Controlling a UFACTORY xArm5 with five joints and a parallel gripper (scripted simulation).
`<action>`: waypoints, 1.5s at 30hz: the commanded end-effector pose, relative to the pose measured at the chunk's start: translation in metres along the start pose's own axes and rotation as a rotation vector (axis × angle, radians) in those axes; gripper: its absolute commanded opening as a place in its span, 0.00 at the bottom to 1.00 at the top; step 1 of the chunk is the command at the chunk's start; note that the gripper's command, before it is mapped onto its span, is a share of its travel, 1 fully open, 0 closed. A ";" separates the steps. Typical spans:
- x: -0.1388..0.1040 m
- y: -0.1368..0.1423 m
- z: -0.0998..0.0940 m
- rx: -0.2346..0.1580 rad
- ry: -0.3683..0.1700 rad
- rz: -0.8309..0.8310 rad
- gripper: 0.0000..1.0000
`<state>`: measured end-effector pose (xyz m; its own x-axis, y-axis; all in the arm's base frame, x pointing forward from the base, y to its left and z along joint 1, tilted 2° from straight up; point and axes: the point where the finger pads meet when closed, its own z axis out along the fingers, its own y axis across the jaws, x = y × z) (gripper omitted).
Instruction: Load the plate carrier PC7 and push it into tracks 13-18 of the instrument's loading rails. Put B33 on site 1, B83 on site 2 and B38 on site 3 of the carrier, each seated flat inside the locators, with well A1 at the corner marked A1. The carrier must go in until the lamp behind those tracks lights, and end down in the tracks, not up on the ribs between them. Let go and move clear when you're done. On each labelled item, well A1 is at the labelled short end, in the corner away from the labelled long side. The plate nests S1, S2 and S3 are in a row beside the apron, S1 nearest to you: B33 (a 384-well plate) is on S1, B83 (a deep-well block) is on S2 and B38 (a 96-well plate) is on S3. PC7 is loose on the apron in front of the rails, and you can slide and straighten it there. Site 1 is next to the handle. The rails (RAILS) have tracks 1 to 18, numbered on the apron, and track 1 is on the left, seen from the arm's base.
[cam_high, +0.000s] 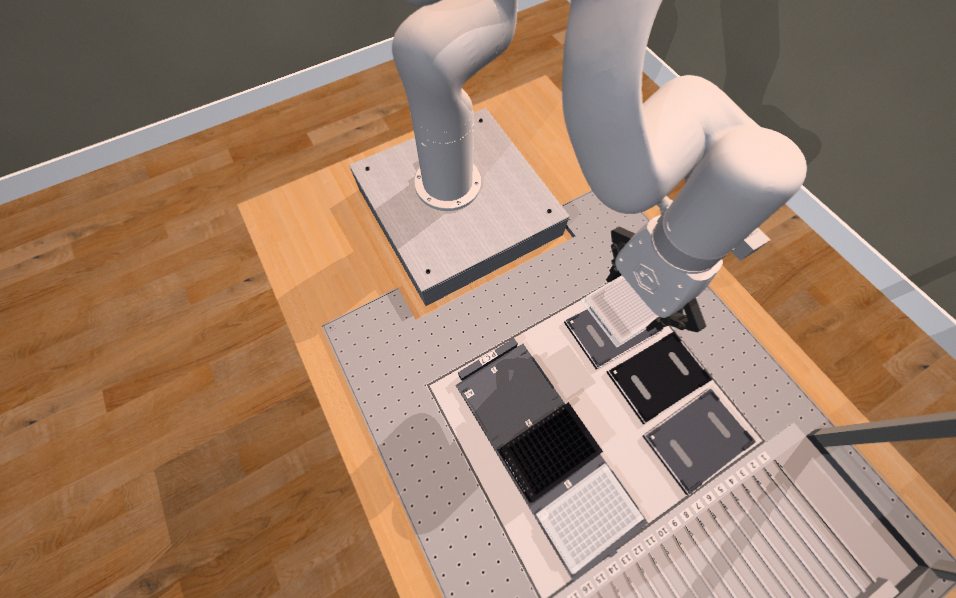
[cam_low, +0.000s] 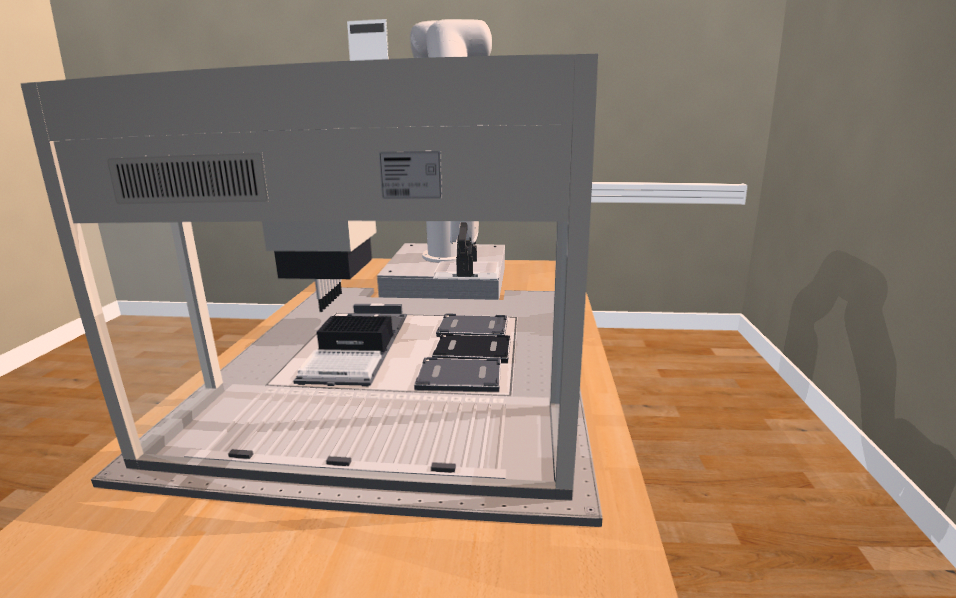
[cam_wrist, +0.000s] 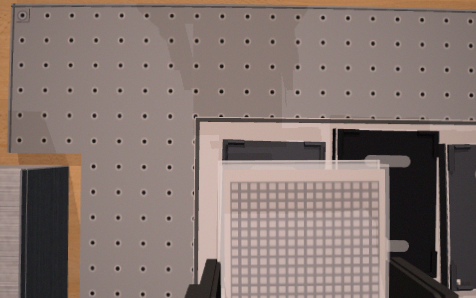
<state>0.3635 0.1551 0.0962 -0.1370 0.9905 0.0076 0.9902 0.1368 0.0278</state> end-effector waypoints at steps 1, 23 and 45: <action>-0.025 0.002 -0.001 -0.004 -0.001 -0.019 0.00; -0.125 0.005 -0.001 -0.004 -0.002 -0.019 0.00; -0.211 0.008 -0.001 -0.004 -0.002 -0.019 0.00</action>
<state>0.3960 -0.0407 0.0947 -0.1529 0.9882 -0.0072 0.9878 0.1531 0.0275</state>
